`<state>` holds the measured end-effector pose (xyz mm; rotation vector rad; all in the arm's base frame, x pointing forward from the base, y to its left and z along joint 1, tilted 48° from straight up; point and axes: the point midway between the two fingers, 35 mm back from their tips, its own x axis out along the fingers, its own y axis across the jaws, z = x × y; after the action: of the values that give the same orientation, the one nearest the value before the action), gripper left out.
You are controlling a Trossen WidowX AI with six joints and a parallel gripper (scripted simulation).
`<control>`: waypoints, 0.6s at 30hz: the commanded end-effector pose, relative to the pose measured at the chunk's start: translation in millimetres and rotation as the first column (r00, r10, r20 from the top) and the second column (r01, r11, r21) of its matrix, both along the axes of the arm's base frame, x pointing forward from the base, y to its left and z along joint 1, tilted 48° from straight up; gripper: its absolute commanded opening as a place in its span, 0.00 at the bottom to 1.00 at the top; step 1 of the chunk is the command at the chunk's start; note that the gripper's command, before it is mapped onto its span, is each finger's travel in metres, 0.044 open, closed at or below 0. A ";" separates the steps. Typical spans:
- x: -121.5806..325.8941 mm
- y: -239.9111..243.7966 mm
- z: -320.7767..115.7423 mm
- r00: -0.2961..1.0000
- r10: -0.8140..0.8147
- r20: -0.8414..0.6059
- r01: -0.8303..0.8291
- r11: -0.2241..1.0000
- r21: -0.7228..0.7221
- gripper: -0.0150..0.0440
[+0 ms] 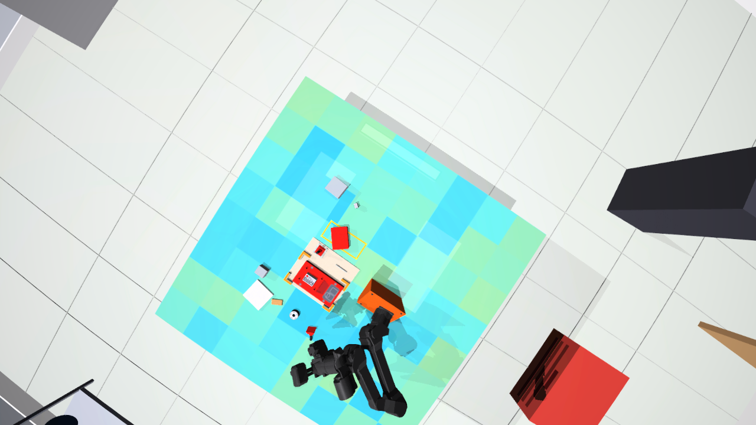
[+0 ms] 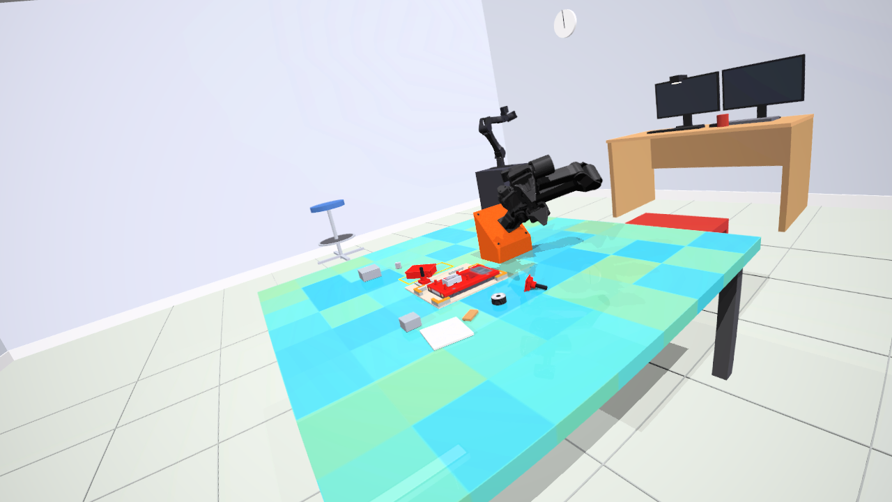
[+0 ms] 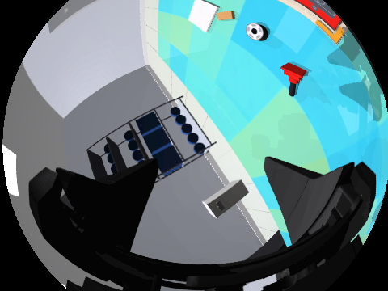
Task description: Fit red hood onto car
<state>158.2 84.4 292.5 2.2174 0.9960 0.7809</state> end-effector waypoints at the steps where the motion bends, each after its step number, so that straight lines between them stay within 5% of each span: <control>1: 0.8 -0.4 0.2 1.000 0.001 -0.007 -0.001 1.000 0.005 1.00; 8: 46.8 -26.6 6.9 0.910 0.095 -0.405 0.036 0.952 0.304 1.00; 13: 94.6 -57.4 3.0 0.687 0.277 -0.672 0.213 0.807 0.550 1.00; 18: 139.8 -90.9 -12.7 0.423 0.509 -0.750 0.472 0.582 0.662 1.00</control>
<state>274.7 11.7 288.4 3.4572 1.2863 -0.0471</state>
